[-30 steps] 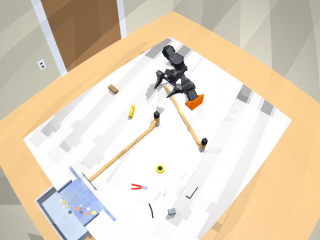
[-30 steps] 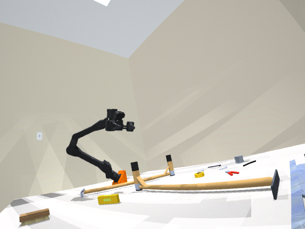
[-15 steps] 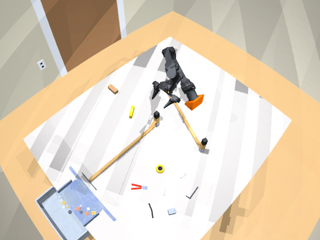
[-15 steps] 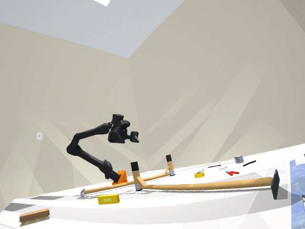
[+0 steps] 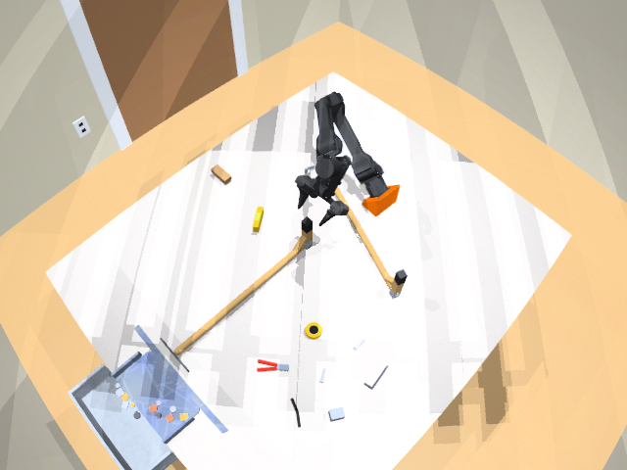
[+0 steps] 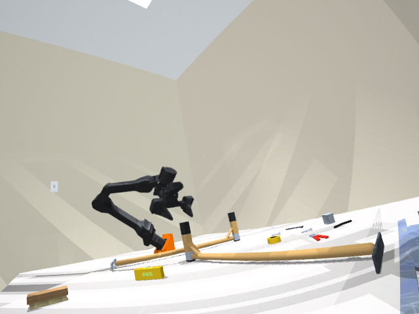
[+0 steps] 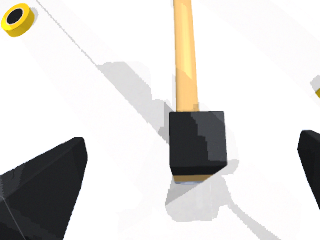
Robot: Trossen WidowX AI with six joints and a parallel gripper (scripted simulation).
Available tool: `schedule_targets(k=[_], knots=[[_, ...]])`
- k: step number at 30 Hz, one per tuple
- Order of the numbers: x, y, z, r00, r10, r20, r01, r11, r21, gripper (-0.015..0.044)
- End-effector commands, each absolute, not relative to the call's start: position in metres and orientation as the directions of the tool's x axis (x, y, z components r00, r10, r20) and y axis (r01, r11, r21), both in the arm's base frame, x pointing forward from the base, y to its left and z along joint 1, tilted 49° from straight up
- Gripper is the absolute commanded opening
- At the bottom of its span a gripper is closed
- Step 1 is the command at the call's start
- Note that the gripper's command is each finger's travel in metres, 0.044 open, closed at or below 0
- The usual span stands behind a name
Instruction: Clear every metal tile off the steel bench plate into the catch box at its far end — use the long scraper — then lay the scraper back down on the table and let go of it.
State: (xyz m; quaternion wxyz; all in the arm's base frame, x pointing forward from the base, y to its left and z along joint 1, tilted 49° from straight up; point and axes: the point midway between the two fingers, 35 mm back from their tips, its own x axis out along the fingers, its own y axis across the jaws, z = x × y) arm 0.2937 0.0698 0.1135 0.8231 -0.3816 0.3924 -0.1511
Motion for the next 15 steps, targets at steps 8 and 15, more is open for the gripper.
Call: schedule_targets(k=[8,15], knots=[[0.287,0.056,0.101,0.591,-0.58,-0.561,-0.049,0.668,-0.743,0.044],[0.282,0.072,0.116,0.59,-0.58,-0.562,-0.047,0.67,-0.741,0.044]])
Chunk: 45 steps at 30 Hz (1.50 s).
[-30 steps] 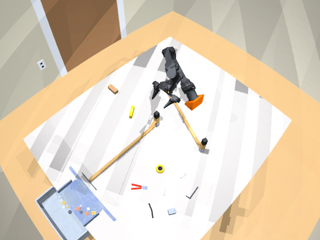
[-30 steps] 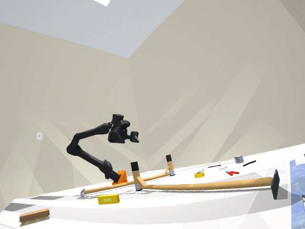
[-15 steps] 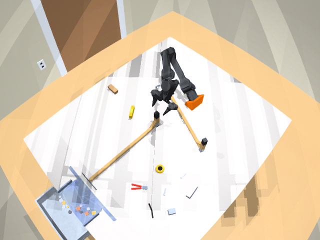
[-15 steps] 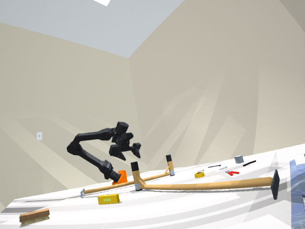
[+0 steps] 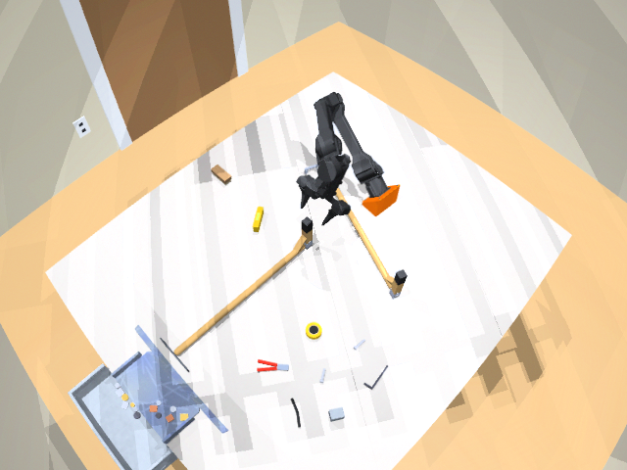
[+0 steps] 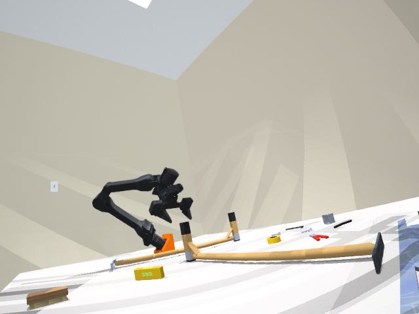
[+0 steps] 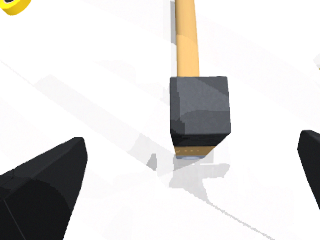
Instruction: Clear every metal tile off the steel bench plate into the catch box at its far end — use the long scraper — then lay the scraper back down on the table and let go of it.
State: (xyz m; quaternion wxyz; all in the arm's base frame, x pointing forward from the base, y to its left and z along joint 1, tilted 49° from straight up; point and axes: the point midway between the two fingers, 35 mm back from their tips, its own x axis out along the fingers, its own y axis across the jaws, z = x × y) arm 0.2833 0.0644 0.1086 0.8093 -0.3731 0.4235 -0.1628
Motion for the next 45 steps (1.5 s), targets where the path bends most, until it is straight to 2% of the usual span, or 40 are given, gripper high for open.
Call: schedule_targets(k=[1,11,45], knots=[[0.282,0.074,0.118,0.59,-0.58,-0.562,-0.046,0.67,-0.741,0.044],[0.275,0.09,0.135,0.593,-0.582,-0.557,-0.04,0.669,-0.742,0.044],[0.288,0.05,0.094,0.588,-0.58,-0.564,-0.042,0.674,-0.737,0.044]])
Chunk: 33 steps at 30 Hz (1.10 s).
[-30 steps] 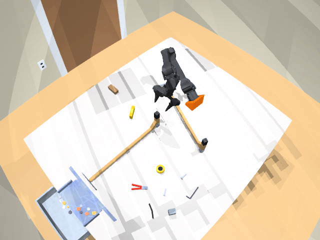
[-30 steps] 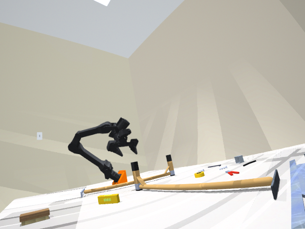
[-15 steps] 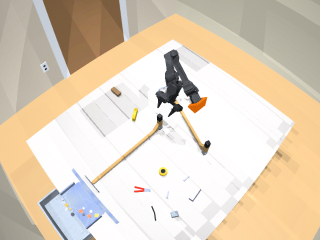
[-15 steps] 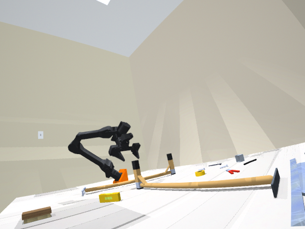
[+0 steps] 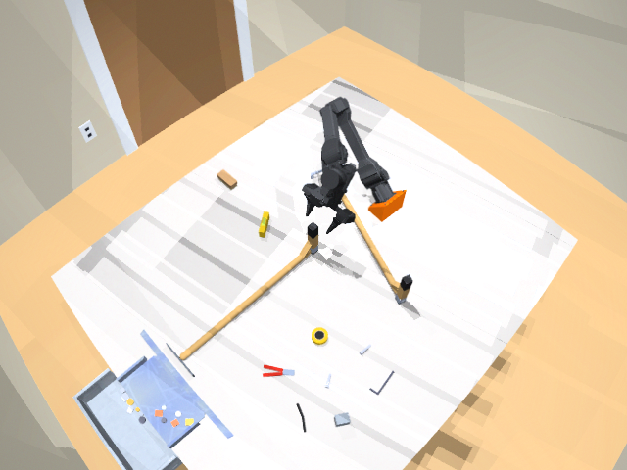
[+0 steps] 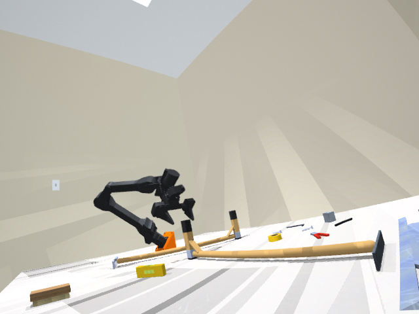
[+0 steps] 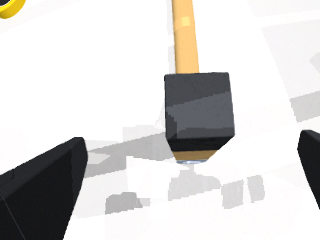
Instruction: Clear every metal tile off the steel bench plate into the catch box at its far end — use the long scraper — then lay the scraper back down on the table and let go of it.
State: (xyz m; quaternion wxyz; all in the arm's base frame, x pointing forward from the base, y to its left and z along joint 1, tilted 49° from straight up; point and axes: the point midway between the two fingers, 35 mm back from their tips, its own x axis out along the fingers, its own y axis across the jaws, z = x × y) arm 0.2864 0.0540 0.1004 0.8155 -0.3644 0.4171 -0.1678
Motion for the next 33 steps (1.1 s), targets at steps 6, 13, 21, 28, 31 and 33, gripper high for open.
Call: schedule_targets(k=[6,13,21,28,31,33], knots=[[0.294,0.045,0.088,0.588,-0.579,-0.565,-0.042,0.675,-0.736,0.044],[0.301,0.038,0.082,0.588,-0.579,-0.565,-0.042,0.676,-0.736,0.044],[0.309,0.03,0.075,0.59,-0.579,-0.563,-0.041,0.674,-0.737,0.044],[0.315,0.022,0.07,0.592,-0.581,-0.559,-0.039,0.672,-0.74,0.044],[0.318,0.019,0.068,0.594,-0.581,-0.556,-0.038,0.67,-0.741,0.044],[0.319,0.016,0.067,0.595,-0.582,-0.555,-0.037,0.669,-0.742,0.044]])
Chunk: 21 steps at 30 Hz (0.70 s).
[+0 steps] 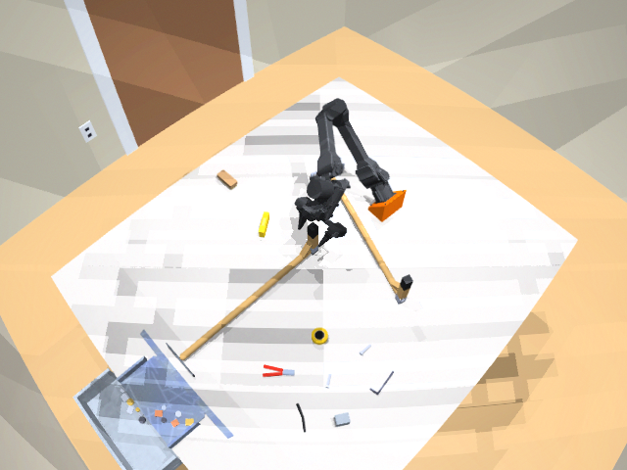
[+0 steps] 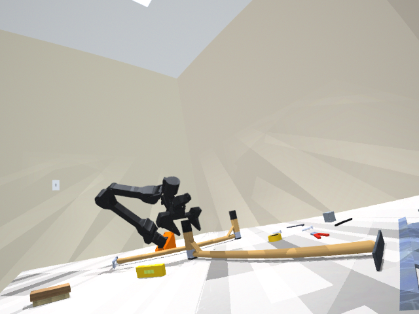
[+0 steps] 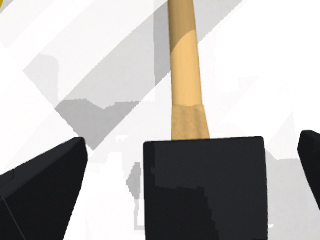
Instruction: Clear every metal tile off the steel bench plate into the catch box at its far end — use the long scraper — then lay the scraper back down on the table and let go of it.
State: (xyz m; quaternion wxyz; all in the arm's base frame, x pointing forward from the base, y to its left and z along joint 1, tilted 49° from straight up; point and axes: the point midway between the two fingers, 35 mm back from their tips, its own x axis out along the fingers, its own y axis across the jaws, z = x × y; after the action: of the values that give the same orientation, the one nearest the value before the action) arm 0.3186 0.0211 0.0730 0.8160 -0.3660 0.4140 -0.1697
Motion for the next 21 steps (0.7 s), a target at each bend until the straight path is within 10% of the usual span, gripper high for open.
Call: schedule_targets(k=[1,5,21], knots=[[0.3201,0.015,0.0664,0.595,-0.582,-0.554,-0.037,0.669,-0.743,0.044],[0.3213,0.0132,0.0655,0.596,-0.583,-0.553,-0.037,0.668,-0.744,0.044],[0.3219,0.0157,0.0702,0.6,-0.583,-0.548,-0.024,0.672,-0.74,0.0079]])
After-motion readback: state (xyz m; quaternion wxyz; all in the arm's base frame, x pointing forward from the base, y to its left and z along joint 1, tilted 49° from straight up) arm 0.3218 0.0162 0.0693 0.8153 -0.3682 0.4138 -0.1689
